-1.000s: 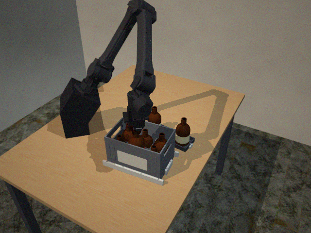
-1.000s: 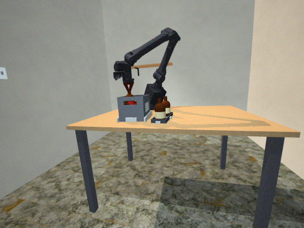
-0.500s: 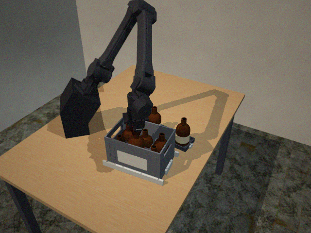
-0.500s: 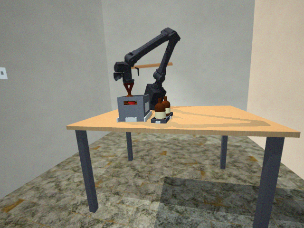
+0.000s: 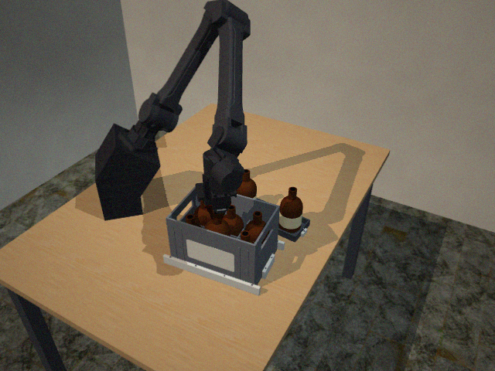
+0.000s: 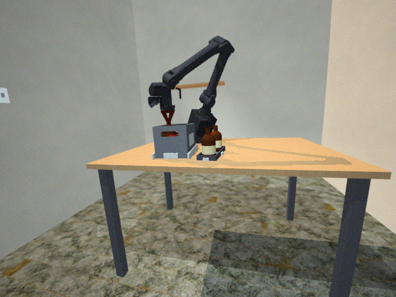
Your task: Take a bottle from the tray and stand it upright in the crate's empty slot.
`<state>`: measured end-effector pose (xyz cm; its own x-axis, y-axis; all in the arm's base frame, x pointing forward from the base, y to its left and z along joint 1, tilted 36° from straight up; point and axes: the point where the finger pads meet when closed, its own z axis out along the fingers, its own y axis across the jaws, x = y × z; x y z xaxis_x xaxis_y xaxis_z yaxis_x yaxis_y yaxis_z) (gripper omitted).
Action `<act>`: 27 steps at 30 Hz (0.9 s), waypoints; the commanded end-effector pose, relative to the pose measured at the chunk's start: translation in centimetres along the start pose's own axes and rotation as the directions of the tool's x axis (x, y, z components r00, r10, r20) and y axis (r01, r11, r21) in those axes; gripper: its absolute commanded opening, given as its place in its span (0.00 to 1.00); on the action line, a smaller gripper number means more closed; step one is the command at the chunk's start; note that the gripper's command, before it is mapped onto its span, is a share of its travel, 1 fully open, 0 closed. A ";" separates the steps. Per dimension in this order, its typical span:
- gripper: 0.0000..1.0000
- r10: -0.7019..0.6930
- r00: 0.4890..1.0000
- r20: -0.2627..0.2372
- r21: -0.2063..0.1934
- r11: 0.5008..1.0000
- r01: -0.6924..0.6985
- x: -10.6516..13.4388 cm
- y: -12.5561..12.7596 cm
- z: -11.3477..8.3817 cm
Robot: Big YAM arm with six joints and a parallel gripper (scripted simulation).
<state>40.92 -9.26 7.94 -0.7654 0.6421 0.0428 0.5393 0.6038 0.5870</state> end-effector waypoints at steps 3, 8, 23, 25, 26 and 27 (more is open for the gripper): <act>0.00 0.011 1.000 -0.008 0.003 1.000 -0.011 0.2 0.1 1.3; 0.00 -0.001 1.000 0.016 -0.005 1.000 0.002 -0.5 0.7 1.1; 0.00 0.012 1.000 0.002 0.000 1.000 -0.012 -0.1 0.1 2.6; 0.00 0.004 1.000 0.002 -0.001 1.000 -0.004 0.1 0.4 2.6; 0.00 0.000 1.000 0.007 -0.003 1.000 0.000 0.0 0.6 2.5; 0.00 0.001 1.000 0.010 -0.004 1.000 -0.001 -0.2 0.6 2.4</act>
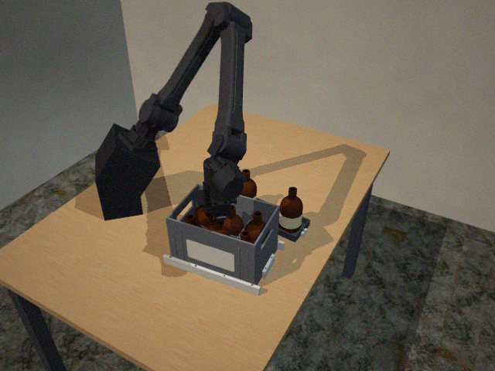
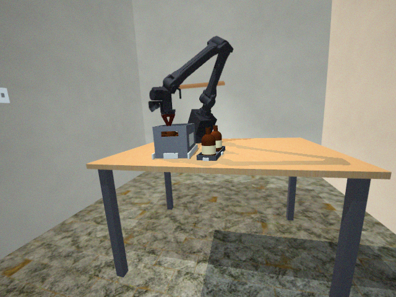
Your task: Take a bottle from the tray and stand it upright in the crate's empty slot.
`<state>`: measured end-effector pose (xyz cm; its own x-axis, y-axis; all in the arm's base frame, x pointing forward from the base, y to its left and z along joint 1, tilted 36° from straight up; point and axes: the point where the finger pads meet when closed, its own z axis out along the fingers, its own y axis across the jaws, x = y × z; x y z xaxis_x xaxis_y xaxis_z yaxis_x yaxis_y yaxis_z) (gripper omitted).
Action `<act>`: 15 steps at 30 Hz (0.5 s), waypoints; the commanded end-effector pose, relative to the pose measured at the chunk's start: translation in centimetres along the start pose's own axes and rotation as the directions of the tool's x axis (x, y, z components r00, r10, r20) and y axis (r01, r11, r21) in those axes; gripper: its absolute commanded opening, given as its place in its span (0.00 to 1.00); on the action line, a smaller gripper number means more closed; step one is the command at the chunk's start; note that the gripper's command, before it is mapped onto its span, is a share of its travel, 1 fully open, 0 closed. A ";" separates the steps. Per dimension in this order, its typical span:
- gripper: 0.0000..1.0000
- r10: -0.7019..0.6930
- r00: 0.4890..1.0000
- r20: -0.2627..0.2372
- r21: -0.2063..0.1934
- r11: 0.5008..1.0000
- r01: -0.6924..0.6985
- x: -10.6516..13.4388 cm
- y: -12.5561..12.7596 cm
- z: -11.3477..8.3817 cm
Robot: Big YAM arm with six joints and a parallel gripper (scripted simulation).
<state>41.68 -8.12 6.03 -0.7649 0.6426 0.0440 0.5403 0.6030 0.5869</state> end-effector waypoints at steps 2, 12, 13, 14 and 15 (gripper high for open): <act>0.00 0.002 1.000 0.012 -0.004 1.000 -0.002 -0.4 0.5 0.1; 0.00 0.010 1.000 0.007 -0.001 1.000 -0.010 -0.3 0.3 0.2; 0.00 0.010 1.000 0.007 -0.001 1.000 -0.010 -0.3 0.3 0.2; 0.00 0.010 1.000 0.007 -0.001 1.000 -0.010 -0.3 0.3 0.2; 0.00 0.010 1.000 0.007 -0.001 1.000 -0.010 -0.3 0.3 0.2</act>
